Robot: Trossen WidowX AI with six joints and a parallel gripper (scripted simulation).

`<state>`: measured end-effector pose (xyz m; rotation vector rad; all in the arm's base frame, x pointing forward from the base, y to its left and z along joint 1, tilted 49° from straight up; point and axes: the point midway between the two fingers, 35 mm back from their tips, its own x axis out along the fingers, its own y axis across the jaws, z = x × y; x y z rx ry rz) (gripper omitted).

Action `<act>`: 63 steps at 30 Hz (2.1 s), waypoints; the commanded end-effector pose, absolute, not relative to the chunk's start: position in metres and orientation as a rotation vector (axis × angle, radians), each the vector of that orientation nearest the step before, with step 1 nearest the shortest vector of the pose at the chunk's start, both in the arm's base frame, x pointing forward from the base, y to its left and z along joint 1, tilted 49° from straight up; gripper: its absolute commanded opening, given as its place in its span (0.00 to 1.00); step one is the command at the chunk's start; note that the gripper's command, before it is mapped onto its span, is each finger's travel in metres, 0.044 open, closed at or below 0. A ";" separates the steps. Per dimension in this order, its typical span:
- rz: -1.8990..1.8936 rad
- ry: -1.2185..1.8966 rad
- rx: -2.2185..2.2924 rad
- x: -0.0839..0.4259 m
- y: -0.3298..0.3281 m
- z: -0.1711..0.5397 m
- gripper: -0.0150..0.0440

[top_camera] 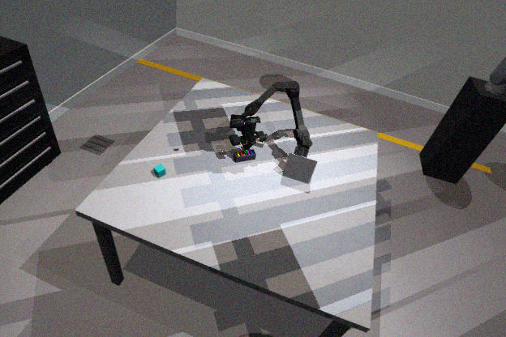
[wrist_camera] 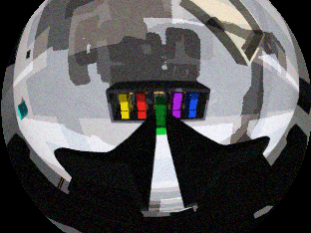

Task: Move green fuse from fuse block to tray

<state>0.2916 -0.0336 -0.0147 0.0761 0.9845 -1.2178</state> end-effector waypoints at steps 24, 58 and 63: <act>-1.220 0.984 0.082 0.291 -0.012 0.004 0.25; -1.224 0.979 0.076 0.281 -0.131 0.139 0.25; -1.224 0.979 0.076 0.281 -0.135 0.136 0.25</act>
